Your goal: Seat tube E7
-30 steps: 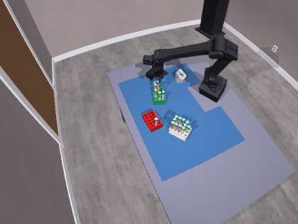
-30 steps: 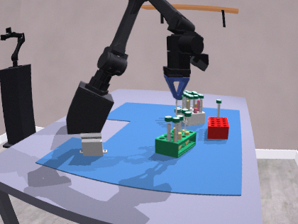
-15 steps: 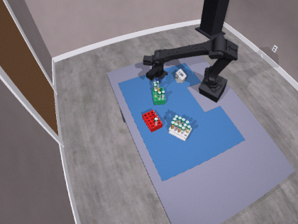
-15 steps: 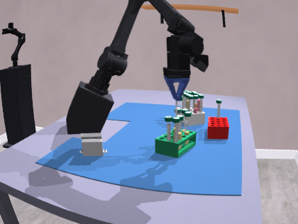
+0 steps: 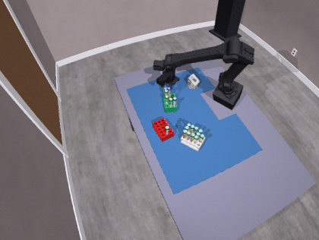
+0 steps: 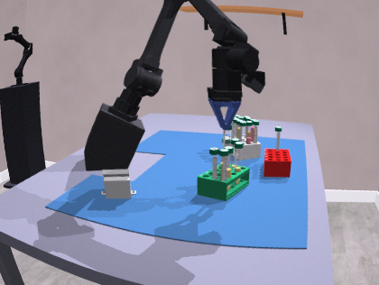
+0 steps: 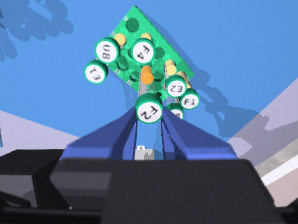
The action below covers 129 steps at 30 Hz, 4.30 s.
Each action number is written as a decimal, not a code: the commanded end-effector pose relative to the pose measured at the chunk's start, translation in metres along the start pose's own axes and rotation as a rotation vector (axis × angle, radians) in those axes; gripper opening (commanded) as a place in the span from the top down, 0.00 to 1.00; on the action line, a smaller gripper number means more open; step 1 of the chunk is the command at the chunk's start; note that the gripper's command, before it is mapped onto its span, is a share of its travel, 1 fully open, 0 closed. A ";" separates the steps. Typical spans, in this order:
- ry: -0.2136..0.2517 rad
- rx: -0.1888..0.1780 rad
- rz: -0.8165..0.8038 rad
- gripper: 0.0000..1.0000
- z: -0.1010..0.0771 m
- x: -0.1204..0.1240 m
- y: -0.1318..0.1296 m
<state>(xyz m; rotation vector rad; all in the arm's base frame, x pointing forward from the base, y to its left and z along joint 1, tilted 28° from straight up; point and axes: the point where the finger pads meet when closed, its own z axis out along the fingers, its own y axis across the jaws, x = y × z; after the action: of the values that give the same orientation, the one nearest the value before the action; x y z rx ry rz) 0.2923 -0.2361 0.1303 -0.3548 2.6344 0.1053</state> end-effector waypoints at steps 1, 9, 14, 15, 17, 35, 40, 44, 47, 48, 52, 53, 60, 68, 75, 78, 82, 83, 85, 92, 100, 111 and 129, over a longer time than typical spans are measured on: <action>-0.001 -0.002 -0.001 1.00 0.008 -0.001 0.001; -0.001 -0.002 0.000 1.00 0.010 -0.001 0.001; -0.001 0.000 0.003 1.00 0.011 0.000 0.000; -0.001 -0.001 0.002 1.00 0.011 0.000 0.000; -0.001 -0.002 -0.001 1.00 0.012 -0.001 0.001; -0.004 0.005 -0.001 1.00 0.010 0.000 0.000; -0.004 0.006 -0.001 1.00 0.010 -0.001 0.000; -0.004 0.006 -0.002 1.00 0.010 -0.001 0.000; -0.005 0.006 -0.003 1.00 0.010 -0.001 0.000; -0.005 0.006 -0.003 1.00 0.010 -0.001 0.000; -0.005 0.006 -0.004 1.00 0.010 -0.002 0.000; -0.005 0.007 -0.004 1.00 0.010 -0.002 0.000; -0.005 0.007 -0.005 1.00 0.009 -0.002 0.001; -0.001 -0.002 0.001 1.00 0.017 -0.001 0.001; -0.001 0.003 0.006 1.00 0.018 0.002 -0.001; -0.001 0.000 0.003 1.00 0.020 0.000 0.001; -0.001 -0.002 -0.001 1.00 0.023 -0.001 0.002; -0.001 -0.002 0.001 1.00 0.023 -0.001 0.002; -0.001 0.000 0.004 1.00 0.024 0.000 0.001; -0.001 0.001 0.003 1.00 0.026 0.001 0.000; -0.001 -0.001 0.003 1.00 0.030 0.000 0.001; -0.005 0.009 0.005 1.00 0.030 0.002 -0.002; -0.003 0.007 0.007 1.00 0.030 0.004 -0.003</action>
<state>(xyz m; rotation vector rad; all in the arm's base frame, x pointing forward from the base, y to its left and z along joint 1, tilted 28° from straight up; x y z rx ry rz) 0.3050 -0.2310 0.1061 -0.3576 2.6344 0.1064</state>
